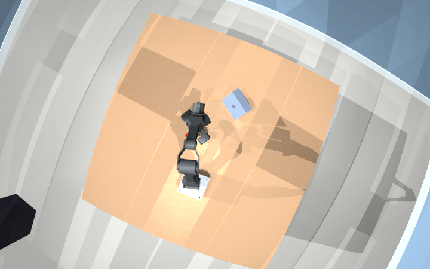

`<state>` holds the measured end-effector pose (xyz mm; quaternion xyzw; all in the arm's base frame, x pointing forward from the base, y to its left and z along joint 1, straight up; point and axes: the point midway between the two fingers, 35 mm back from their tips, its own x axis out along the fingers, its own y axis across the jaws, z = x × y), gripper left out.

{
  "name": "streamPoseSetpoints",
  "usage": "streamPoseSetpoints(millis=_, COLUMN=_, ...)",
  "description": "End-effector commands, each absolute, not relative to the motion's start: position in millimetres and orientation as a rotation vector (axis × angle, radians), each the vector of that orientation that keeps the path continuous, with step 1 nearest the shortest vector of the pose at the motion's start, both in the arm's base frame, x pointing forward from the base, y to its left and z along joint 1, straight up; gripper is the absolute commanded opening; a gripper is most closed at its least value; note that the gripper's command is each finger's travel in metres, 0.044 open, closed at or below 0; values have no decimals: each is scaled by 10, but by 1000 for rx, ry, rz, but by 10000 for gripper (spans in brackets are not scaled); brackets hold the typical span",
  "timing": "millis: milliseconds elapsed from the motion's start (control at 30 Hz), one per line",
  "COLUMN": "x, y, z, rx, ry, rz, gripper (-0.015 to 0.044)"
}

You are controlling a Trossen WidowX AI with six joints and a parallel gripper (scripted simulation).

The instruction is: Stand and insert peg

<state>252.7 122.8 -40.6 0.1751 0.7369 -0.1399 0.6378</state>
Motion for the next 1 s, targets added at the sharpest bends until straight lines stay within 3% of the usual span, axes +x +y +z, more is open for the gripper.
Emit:
streamPoseSetpoints(millis=0, x=2522, y=1232, z=-411, rx=406, ry=1684, rz=-321, gripper=110)
streamPoseSetpoints(millis=333, x=2522, y=1232, z=-411, rx=406, ry=1684, rz=-321, gripper=51)
streamPoseSetpoints(millis=967, x=2480, y=1251, z=-328, rx=374, ry=1566, rz=-337, gripper=51)
